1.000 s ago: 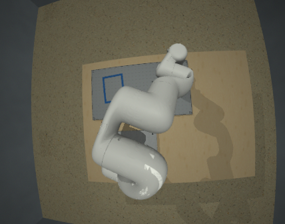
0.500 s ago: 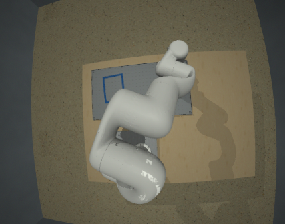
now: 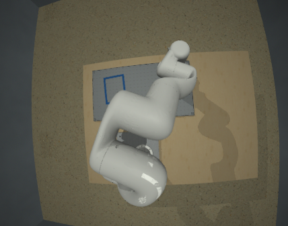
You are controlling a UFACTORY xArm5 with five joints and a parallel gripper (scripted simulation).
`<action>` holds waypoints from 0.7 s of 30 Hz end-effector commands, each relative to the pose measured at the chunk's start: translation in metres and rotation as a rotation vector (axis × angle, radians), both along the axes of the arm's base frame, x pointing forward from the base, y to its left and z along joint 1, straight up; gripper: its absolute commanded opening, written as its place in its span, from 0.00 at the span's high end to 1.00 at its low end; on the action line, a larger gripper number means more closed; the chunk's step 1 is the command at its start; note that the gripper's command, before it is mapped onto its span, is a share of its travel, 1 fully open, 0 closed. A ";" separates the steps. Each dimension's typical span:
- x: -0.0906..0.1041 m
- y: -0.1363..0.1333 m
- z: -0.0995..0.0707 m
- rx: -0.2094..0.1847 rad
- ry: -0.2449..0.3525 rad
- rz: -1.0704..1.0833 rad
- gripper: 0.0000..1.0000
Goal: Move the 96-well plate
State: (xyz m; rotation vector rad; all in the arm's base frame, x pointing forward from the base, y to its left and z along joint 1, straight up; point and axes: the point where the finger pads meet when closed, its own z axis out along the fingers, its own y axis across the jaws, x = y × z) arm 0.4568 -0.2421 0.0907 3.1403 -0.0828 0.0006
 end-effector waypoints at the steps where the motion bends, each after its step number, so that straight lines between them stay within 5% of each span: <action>1: 0.001 0.013 0.001 -0.002 -0.004 0.045 1.00; 21: 0.002 0.069 -0.001 -0.002 -0.004 0.045 1.00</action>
